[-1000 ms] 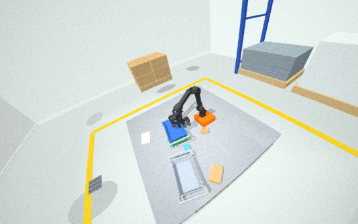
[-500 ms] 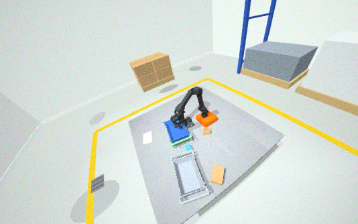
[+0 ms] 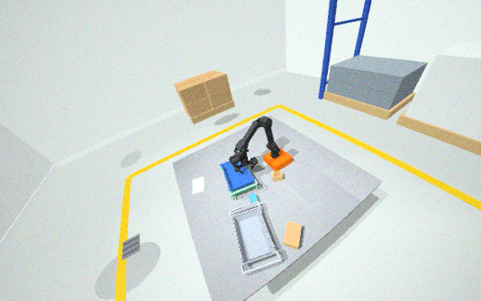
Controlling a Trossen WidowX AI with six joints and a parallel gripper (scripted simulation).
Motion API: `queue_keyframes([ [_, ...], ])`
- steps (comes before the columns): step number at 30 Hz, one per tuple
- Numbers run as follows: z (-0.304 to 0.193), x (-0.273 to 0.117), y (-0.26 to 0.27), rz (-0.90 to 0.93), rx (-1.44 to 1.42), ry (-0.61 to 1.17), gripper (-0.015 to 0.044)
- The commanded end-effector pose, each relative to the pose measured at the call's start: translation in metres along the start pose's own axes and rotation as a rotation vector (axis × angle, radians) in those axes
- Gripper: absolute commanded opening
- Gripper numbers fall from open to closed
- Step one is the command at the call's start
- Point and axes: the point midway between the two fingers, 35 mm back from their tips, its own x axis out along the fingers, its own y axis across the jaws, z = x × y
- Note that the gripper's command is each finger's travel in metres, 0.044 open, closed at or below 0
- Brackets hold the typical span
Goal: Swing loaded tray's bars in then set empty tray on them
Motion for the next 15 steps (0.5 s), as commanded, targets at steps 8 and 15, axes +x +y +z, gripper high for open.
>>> queue_keyframes([
  [8,0.000,-0.003,0.001,0.000,0.000,0.000,0.0440],
  [15,-0.001,-0.034,0.005,-0.001,0.001,0.001,0.0440],
])
